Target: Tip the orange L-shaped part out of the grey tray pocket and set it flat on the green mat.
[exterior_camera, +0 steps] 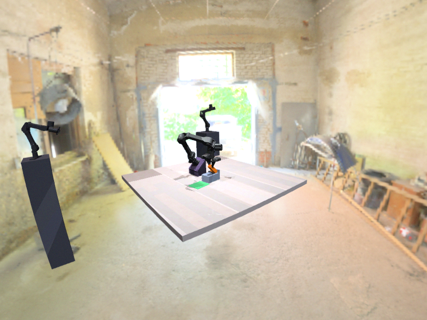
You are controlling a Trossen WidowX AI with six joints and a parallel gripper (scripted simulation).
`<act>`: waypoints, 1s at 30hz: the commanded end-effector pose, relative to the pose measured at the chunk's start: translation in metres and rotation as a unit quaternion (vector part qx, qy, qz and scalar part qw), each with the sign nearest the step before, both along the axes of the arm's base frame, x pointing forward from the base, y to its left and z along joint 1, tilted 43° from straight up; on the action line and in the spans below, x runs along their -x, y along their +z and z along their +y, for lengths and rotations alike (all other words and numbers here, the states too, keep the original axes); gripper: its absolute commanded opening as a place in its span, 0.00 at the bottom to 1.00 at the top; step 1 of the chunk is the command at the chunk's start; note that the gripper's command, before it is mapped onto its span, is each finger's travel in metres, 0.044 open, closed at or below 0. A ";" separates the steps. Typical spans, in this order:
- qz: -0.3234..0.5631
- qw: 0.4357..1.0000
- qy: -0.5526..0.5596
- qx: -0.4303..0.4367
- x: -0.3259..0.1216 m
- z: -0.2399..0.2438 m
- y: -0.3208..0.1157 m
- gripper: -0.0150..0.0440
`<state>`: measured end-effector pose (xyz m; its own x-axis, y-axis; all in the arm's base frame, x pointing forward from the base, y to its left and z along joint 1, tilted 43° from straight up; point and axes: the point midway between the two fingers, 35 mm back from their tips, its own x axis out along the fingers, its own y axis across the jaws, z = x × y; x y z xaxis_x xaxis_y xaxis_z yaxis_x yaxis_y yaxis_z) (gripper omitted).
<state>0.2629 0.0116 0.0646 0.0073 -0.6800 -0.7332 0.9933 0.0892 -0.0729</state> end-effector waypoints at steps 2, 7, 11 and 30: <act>-0.001 1.000 -0.001 -0.002 0.000 0.007 0.007 0.25; -0.001 1.000 -0.001 -0.002 0.000 0.012 0.013 0.25; -0.001 1.000 -0.001 -0.002 0.000 0.017 0.017 0.25; -0.001 1.000 -0.001 -0.002 -0.001 -0.011 0.045 0.25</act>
<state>0.2640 0.0140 0.0982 0.0054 -0.6748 -0.7379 0.9936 0.0866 -0.0719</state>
